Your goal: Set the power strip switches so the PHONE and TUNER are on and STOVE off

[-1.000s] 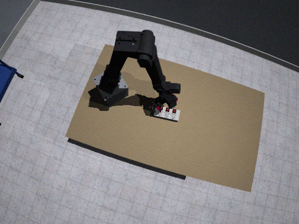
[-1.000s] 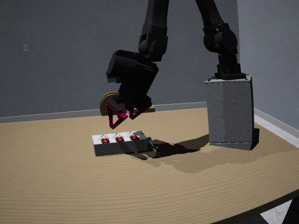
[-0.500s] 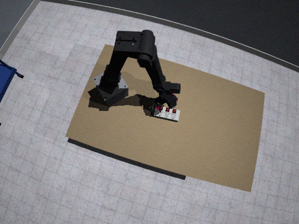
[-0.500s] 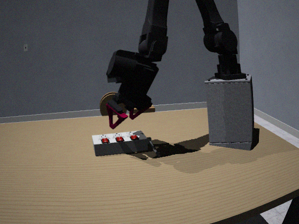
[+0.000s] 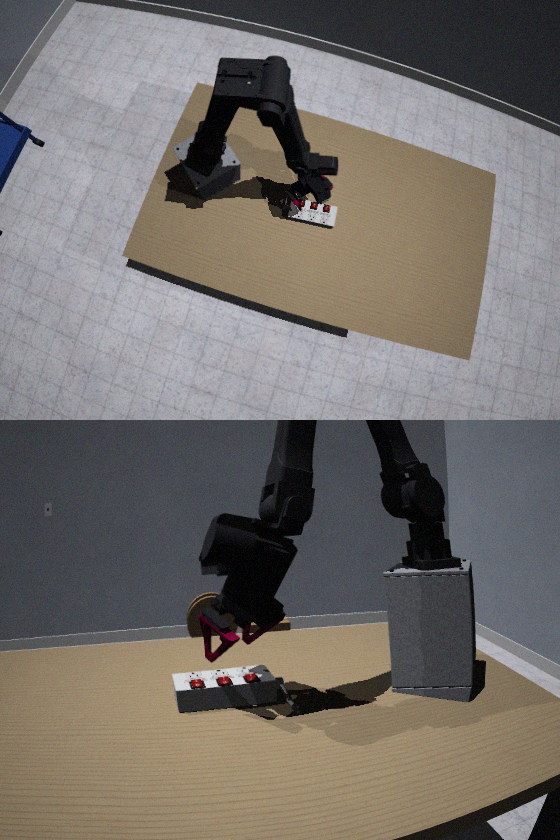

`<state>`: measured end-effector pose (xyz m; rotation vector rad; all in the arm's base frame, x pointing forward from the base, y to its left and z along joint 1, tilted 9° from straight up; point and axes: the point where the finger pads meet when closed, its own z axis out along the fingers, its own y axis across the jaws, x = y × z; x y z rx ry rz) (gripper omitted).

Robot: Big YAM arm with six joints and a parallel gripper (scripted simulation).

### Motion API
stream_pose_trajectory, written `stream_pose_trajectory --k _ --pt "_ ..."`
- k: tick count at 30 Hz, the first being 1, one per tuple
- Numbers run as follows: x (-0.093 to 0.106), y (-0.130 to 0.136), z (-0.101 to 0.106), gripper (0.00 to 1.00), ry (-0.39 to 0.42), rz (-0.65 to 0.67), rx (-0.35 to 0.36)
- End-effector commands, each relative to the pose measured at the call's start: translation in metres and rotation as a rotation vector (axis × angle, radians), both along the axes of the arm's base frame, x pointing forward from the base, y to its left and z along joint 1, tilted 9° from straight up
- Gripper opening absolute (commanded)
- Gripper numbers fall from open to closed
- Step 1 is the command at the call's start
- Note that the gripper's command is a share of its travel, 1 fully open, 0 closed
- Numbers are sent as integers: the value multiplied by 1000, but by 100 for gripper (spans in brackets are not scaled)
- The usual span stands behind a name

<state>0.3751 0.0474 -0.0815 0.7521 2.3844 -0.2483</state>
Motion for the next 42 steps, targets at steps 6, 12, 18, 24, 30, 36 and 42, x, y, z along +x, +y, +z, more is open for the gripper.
stream_pose_trajectory --k 6,12,18,24,30,36,42 --pt "15 8 10 100 -56 -7 22" --pt "15 8 10 100 -56 -7 22" --pt "15 8 10 100 -56 -7 22" --pt "17 4 14 100 -25 13 7" --pt "23 8 26 100 119 165 -17" --pt "24 15 52 100 300 395 -25" --pt "21 19 74 100 402 551 -14"
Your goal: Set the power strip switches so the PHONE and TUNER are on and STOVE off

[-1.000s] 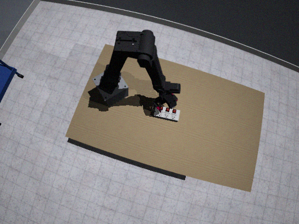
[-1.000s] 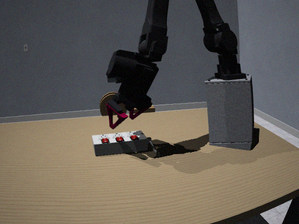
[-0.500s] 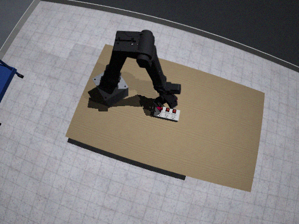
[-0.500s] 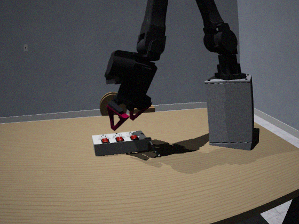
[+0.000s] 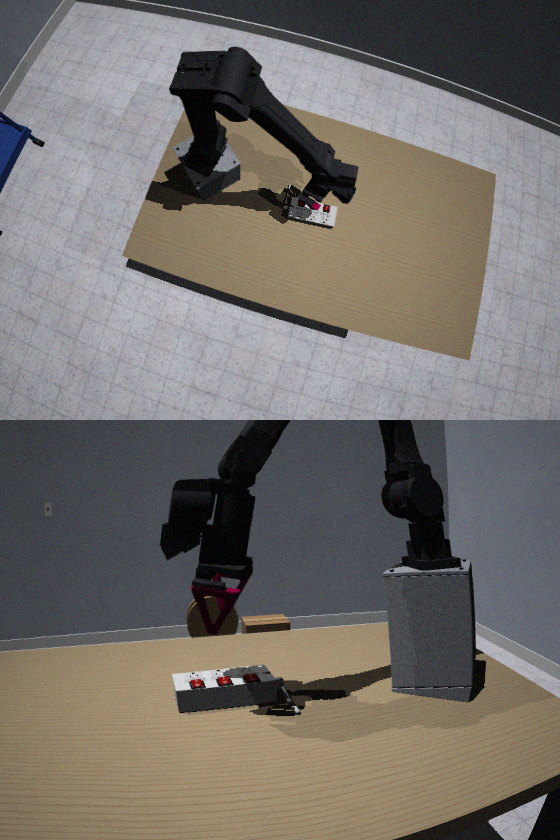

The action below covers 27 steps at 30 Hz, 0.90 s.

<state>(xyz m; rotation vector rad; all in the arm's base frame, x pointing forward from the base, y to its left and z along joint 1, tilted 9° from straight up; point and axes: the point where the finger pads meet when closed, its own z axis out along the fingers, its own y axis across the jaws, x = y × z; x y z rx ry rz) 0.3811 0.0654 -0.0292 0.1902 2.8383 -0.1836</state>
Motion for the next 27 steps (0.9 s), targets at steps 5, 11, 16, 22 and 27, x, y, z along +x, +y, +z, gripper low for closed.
stream_pose_trajectory --k 5,11,16,22,27 --pt "10 3 40 100 85 234 -1" --pt "5 10 52 100 123 314 16" --pt "-14 6 33 100 179 314 9" --pt "-14 6 33 100 179 314 9" --pt "-14 6 33 100 179 314 9"
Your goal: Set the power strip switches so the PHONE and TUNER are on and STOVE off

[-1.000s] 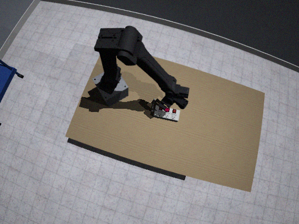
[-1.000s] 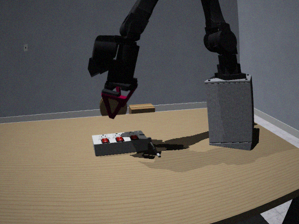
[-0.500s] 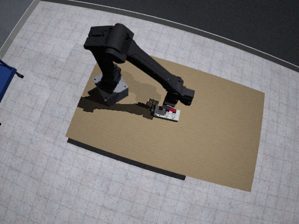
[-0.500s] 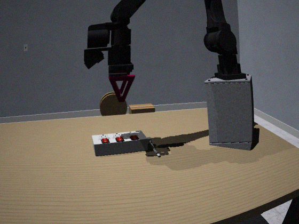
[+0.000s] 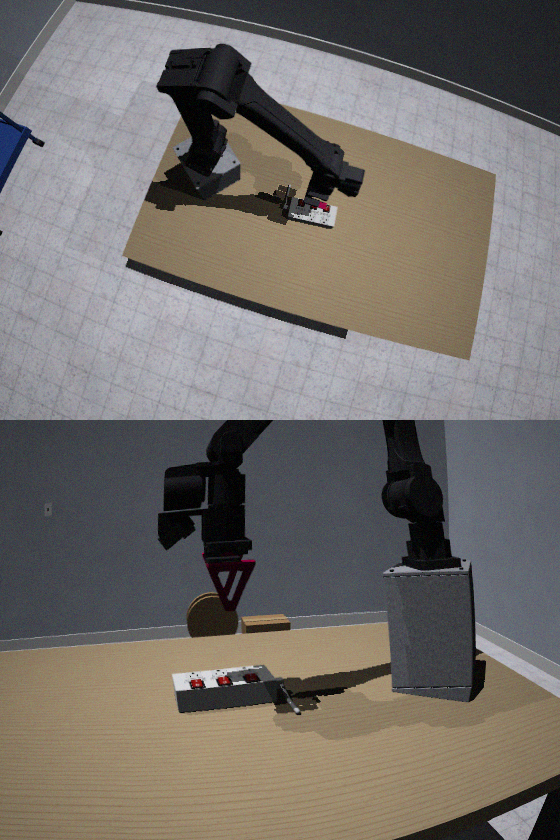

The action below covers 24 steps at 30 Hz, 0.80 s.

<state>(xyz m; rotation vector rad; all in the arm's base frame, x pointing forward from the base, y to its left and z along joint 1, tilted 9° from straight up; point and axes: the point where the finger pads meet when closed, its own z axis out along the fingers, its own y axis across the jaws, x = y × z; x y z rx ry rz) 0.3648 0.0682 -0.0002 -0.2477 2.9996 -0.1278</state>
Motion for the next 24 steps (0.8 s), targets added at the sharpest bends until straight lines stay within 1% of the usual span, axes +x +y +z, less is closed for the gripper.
stream_pose_trajectory --k 1,3,4,5,7,9,11,13,15,16,17,18,19,20,21,24 --pt "2 3 4 100 1 23 0" --pt "2 3 4 100 1 23 0" --pt "7 3 2 100 1 23 0" --pt "28 4 8 100 -44 17 10" --pt "46 1 -9 100 -41 34 6" --pt "70 -1 -36 100 -36 63 1" --pt "70 -1 -36 100 -36 63 1" --pt "85 -3 -56 100 -33 83 -4" --pt "88 0 -61 100 -32 97 -5" --pt "87 6 -61 0 -32 110 -5" --pt "87 7 -60 0 -36 112 -4" --pt "80 4 -52 0 -44 109 -4" --pt "79 1 -53 0 -41 103 -5" --pt "91 1 -46 0 -63 98 -2" --pt "93 1 -45 0 -66 97 -1" --pt "88 0 -48 0 -56 97 -3"
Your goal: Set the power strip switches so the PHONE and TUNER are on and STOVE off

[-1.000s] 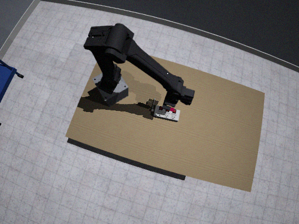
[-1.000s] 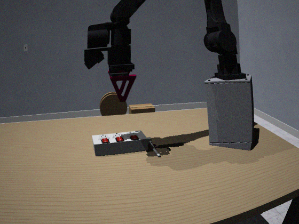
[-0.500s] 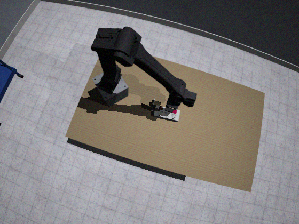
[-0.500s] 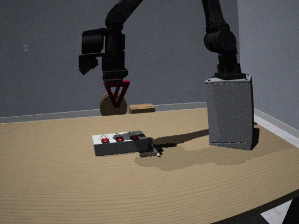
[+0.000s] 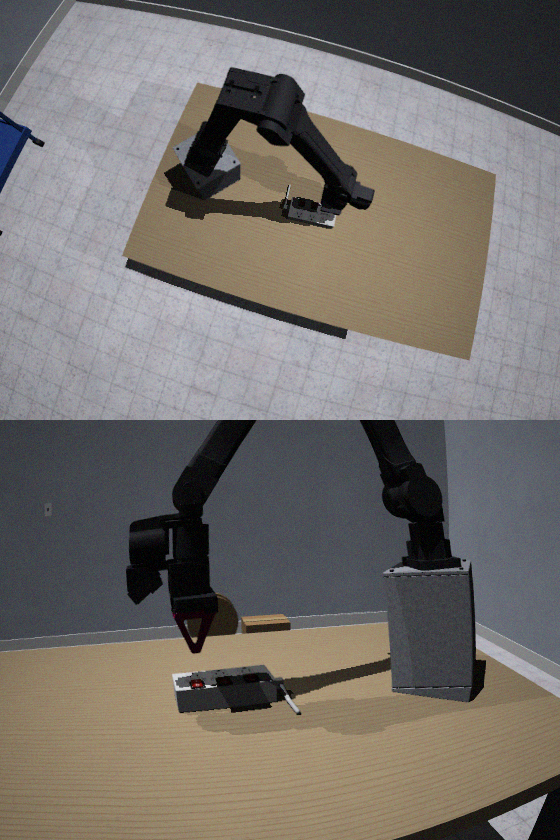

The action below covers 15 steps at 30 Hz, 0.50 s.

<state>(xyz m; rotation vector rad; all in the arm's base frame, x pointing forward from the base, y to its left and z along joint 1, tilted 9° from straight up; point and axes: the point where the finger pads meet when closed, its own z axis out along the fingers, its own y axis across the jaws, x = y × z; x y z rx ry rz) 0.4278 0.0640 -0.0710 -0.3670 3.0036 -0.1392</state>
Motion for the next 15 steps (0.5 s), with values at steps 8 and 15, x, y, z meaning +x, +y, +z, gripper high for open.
stream_pose_trajectory --k 8,15 --pt "22 4 17 0 -61 21 12" --pt "22 4 17 0 -61 21 12"
